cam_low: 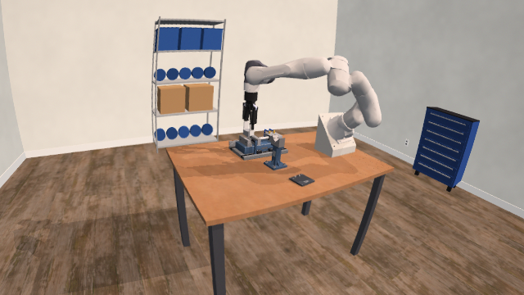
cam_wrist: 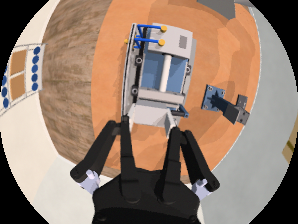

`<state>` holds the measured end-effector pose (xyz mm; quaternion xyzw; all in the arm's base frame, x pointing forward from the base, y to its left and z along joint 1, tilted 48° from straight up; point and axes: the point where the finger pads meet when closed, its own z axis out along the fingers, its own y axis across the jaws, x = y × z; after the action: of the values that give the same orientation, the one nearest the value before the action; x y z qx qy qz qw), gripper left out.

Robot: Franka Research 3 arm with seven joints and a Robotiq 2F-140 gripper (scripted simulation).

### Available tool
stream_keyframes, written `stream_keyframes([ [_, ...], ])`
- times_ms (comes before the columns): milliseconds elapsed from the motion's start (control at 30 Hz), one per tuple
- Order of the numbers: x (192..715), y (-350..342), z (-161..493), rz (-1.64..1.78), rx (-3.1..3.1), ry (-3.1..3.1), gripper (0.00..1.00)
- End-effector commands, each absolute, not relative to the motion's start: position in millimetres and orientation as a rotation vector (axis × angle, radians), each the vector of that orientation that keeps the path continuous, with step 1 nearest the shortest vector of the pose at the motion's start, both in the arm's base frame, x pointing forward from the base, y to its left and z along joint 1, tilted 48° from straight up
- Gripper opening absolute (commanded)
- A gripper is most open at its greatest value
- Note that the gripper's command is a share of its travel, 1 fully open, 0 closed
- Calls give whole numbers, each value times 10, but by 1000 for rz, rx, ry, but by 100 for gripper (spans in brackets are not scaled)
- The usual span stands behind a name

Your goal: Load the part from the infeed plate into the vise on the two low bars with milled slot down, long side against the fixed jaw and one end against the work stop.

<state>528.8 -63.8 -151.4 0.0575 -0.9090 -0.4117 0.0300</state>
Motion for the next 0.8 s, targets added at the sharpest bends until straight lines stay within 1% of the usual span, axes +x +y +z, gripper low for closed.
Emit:
stream_keyframes([
  [0,5320,-638,-1511,-1267,187,-2813,0],
  [767,5319,-581,-1557,-1268,188,-2813,0],
])
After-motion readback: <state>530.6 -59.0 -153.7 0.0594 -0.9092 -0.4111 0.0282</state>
